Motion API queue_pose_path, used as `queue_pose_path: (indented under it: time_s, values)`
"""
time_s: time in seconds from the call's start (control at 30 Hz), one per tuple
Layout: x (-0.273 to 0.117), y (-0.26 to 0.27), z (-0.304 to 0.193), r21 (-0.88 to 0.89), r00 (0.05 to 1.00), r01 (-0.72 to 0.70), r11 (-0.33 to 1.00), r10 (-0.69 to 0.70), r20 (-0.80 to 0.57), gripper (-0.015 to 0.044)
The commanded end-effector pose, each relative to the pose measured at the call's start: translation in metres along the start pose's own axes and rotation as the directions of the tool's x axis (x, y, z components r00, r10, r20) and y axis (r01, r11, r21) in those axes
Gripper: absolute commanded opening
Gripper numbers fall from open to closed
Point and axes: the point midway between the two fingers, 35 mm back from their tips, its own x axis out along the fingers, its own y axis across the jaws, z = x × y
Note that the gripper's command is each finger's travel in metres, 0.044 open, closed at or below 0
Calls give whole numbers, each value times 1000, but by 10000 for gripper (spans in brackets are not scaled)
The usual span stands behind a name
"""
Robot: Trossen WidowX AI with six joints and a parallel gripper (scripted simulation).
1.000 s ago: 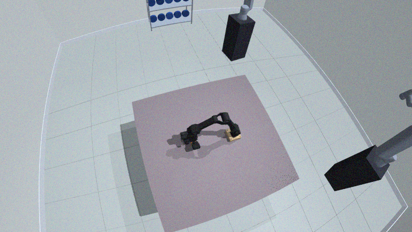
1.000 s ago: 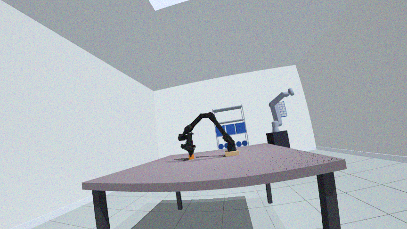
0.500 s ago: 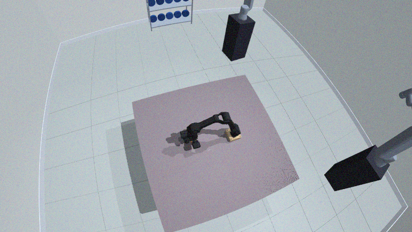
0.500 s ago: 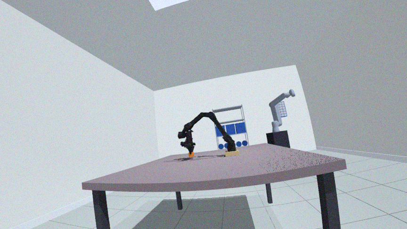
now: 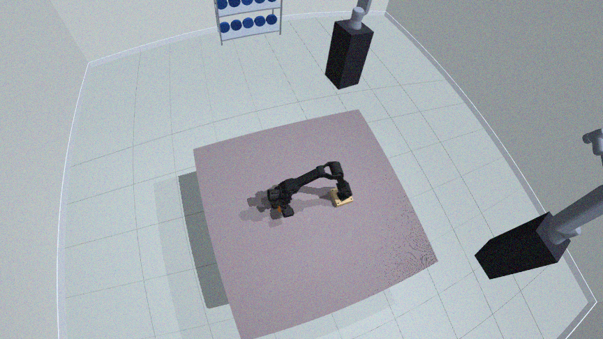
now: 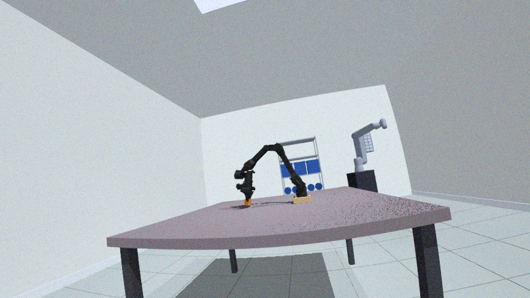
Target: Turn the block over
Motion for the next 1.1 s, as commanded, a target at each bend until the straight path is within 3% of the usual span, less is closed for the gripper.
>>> queue_pose_path:
  time_s: [0.0, 0.67, 1.07]
  values:
    - [-3, 0, 2, -2, 997, -3, 1000, 3, 78, 0]
    - [-3, 1, -6, -6, 935, 0, 1000, 2, 354, 0]
    - [3, 0, -3, -5, 917, 0, 1000, 2, 400, 0]
